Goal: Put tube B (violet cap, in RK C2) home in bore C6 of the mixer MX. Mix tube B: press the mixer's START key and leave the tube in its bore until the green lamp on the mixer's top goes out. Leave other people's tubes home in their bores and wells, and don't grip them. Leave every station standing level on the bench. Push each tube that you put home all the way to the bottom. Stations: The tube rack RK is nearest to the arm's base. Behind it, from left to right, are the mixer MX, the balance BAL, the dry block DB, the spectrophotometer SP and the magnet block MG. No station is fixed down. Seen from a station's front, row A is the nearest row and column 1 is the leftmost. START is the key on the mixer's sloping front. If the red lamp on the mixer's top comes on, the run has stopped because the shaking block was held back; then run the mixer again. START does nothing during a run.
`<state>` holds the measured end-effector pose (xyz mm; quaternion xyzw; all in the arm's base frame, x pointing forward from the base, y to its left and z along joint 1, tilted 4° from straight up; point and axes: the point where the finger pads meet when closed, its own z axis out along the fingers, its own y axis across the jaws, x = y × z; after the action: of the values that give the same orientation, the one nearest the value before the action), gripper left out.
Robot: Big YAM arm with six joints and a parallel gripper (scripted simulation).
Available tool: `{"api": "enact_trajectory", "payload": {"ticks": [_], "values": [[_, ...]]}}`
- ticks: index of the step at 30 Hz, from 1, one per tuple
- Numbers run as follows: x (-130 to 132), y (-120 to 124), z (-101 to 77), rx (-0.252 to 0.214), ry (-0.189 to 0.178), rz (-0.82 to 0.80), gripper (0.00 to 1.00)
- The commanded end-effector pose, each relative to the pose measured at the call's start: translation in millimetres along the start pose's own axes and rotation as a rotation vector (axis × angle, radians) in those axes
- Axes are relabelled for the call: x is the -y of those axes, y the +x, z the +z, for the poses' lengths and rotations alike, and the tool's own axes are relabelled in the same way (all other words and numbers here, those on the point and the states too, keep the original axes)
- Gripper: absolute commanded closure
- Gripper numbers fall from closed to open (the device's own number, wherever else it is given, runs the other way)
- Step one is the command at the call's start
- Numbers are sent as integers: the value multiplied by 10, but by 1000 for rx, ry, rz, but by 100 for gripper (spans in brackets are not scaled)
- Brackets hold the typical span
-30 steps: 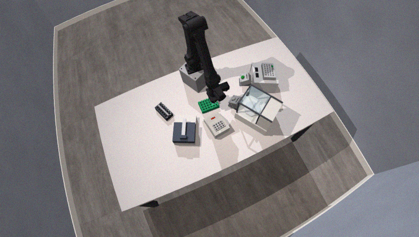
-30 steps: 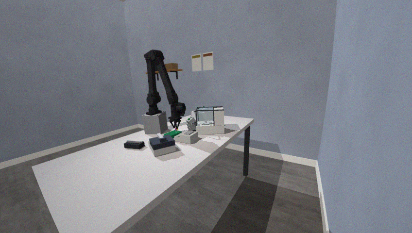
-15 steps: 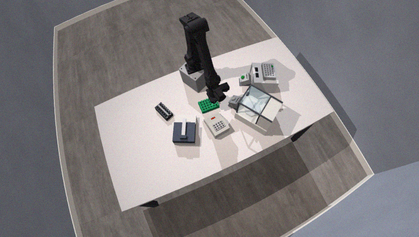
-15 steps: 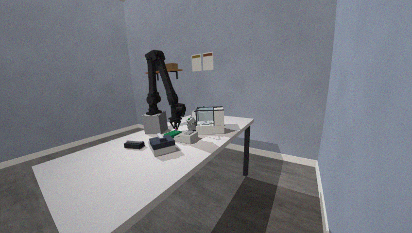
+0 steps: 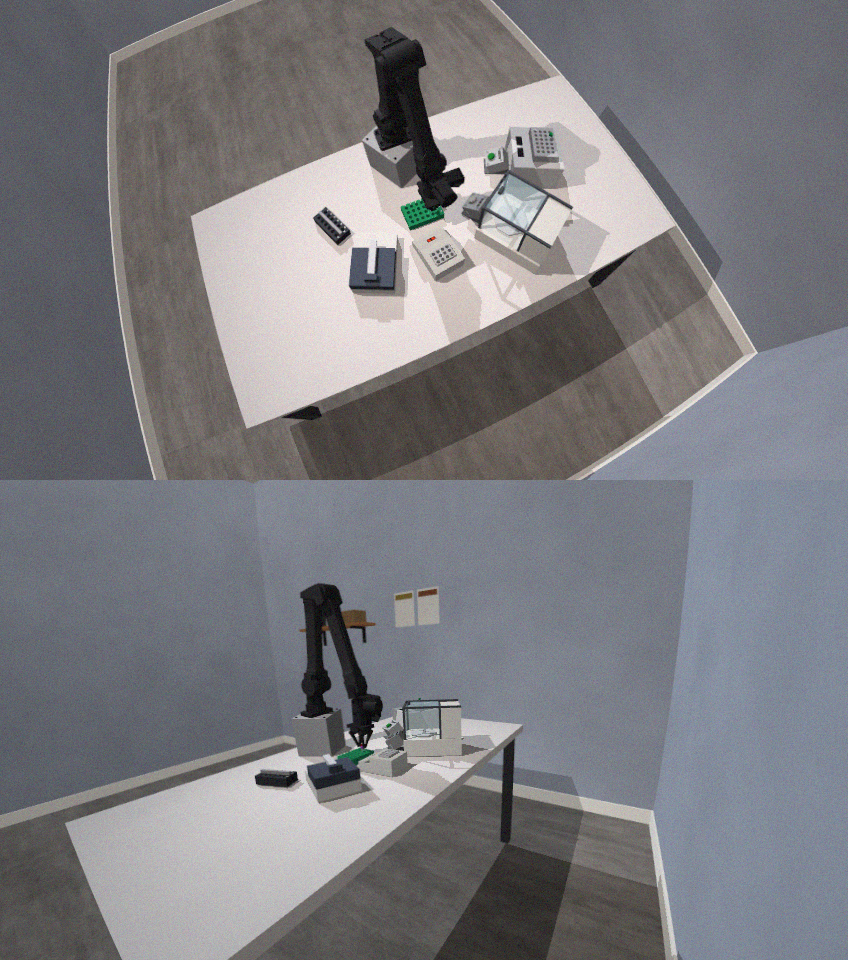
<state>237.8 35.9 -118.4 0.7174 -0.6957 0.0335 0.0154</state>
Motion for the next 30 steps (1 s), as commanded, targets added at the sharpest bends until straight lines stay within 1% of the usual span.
{"api": "enact_trajectory", "payload": {"ticks": [1, 4, 5, 7, 14, 15, 30], "values": [[51, 29, 29, 5, 10, 3, 64], [51, 29, 34, 5, 10, 3, 64], [94, 25, 3, 7, 27, 4, 64], [54, 28, 49, 5, 11, 3, 64], [61, 27, 83, 5, 12, 3, 64], [92, -3, 44, 6, 21, 3, 64], [92, -3, 44, 6, 21, 3, 64]]}}
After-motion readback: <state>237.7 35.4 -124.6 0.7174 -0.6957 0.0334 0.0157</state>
